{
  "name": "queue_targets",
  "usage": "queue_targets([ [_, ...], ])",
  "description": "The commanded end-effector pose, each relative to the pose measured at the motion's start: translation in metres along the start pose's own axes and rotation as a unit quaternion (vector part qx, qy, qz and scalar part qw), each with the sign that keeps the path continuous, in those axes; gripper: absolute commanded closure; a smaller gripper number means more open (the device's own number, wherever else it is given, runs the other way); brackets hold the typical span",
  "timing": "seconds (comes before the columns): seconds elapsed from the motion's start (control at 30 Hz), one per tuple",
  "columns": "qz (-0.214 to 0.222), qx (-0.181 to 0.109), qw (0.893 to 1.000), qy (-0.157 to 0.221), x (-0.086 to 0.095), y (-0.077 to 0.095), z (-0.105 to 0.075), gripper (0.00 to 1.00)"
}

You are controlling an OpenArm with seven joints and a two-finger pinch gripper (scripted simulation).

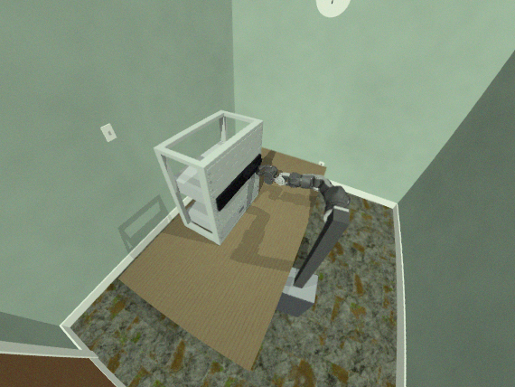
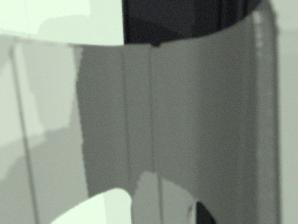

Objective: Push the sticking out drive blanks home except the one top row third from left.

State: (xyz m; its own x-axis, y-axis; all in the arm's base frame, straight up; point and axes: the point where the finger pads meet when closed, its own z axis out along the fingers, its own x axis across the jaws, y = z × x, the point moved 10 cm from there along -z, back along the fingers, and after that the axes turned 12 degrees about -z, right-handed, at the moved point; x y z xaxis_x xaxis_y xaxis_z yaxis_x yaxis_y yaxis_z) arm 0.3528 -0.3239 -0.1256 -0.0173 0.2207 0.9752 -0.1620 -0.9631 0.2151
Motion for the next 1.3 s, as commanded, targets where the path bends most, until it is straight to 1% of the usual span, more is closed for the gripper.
queue_targets([
  [0.0, 0.005, 0.009, 1.0, -0.027, -0.006, -0.006, 0.002, 1.0],
  [0.47, 0.005, 0.009, 1.0, -0.027, -0.006, -0.006, 0.002, 1.0],
  [0.77, 0.006, 0.011, 1.0, -0.025, -0.004, -0.007, -0.006, 1.0],
  [0.97, 0.006, 0.01, 1.0, -0.025, -0.003, -0.007, -0.021, 1.0],
  [1.27, 0.006, 0.01, 1.0, -0.024, -0.001, -0.006, -0.054, 1.0],
])
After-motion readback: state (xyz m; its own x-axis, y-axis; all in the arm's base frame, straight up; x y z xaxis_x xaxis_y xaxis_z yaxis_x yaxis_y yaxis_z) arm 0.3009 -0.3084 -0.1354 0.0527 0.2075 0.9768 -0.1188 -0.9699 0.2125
